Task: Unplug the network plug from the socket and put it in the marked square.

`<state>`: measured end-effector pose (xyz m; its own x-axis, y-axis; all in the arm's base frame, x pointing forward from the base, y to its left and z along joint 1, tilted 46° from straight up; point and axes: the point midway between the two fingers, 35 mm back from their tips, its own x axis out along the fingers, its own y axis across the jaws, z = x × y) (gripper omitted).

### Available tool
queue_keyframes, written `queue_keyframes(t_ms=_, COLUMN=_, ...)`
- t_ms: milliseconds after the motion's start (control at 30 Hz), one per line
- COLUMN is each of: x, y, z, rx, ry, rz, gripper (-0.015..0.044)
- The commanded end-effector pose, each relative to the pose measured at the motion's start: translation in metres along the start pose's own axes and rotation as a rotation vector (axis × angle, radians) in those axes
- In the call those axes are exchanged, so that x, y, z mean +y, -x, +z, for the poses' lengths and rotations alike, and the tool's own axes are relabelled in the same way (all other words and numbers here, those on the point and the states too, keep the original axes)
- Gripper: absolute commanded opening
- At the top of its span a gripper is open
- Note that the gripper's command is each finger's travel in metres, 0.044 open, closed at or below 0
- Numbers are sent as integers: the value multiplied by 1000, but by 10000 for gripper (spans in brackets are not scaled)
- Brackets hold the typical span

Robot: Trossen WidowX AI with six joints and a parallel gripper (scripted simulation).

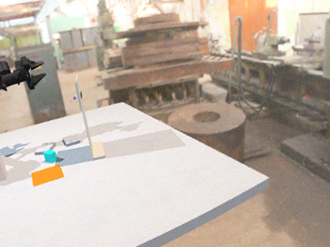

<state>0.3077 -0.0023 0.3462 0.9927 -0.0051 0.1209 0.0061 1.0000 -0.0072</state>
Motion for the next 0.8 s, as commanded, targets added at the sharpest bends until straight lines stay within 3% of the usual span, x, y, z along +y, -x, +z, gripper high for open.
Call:
queue_keyframes(t_ms=0, x=0, y=0, z=-1, rx=2, ry=4, rz=-2, gripper=374)
queue_keyframes(t_ms=267, x=-20, y=-5, z=-62, rx=116, ry=188, rz=-67, gripper=164)
queue_keyframes(t_ms=767, x=-59, y=22, z=-179, rx=385, ry=550, rz=-135, gripper=156)
